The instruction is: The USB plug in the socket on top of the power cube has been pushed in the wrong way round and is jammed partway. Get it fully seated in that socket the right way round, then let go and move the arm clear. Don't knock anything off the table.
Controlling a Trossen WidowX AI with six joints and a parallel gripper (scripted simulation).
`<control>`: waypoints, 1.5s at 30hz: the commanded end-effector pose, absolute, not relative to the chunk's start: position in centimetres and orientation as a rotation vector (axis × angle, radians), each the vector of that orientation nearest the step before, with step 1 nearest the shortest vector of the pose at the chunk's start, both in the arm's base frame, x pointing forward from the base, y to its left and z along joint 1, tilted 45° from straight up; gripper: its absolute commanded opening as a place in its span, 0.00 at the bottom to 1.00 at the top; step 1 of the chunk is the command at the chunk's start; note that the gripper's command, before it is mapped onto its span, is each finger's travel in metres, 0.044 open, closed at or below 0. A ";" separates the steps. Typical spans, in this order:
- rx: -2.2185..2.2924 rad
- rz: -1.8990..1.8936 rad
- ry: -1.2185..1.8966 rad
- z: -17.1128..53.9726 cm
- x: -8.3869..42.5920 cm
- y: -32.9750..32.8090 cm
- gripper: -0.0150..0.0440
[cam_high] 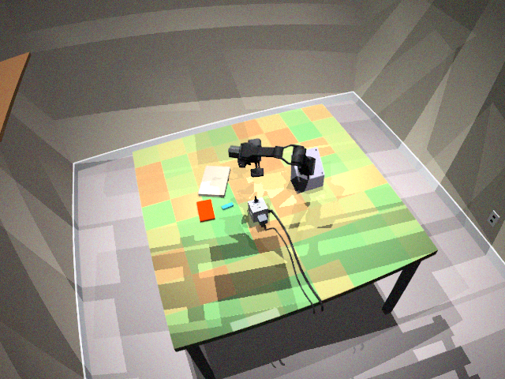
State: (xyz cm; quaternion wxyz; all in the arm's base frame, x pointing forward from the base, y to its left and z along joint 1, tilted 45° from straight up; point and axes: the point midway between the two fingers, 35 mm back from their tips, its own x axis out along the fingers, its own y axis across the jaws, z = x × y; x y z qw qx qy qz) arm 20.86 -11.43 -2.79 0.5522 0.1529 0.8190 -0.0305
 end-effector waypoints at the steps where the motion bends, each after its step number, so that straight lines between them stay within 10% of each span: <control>1: 0.021 0.703 1.563 1.3 25.5 -6.6 1.00; 17: -0.587 1.393 0.640 8.9 29.2 0.7 1.00; 45: -0.596 1.398 0.625 8.1 29.4 1.6 1.00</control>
